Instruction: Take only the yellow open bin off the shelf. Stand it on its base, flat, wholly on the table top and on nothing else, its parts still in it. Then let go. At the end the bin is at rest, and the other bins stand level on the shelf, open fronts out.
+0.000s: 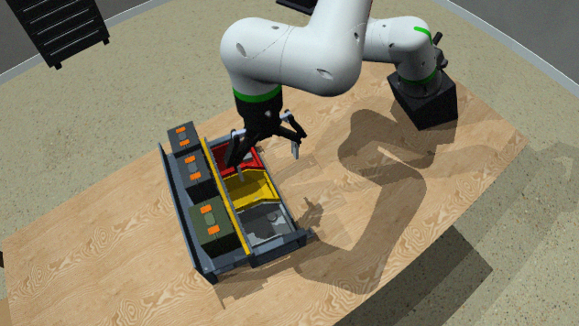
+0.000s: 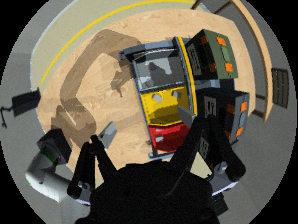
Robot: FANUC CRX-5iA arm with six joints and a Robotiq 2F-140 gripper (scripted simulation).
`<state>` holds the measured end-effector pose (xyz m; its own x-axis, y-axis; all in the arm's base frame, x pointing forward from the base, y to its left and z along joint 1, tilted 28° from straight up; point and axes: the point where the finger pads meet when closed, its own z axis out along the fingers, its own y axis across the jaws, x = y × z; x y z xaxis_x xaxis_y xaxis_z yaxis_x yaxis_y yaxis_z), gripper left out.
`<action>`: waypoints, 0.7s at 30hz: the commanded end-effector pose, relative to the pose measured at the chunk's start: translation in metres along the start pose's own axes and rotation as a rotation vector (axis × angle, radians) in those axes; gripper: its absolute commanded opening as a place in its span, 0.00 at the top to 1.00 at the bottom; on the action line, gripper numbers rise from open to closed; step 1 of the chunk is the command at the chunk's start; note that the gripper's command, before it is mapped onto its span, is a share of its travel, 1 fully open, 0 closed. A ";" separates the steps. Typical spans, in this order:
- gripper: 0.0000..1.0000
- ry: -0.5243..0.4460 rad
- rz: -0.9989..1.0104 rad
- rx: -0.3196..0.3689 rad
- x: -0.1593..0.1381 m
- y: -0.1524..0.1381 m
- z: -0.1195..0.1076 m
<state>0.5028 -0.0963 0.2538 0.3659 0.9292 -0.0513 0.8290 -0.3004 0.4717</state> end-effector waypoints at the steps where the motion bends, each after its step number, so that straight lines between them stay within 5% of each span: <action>1: 0.00 0.000 0.000 0.000 0.000 0.000 0.000; 21: 0.00 0.000 0.000 0.000 -0.003 -0.001 -0.001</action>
<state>0.5010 -0.0987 0.2540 0.3659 0.9292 -0.0513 0.8290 -0.3004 0.4717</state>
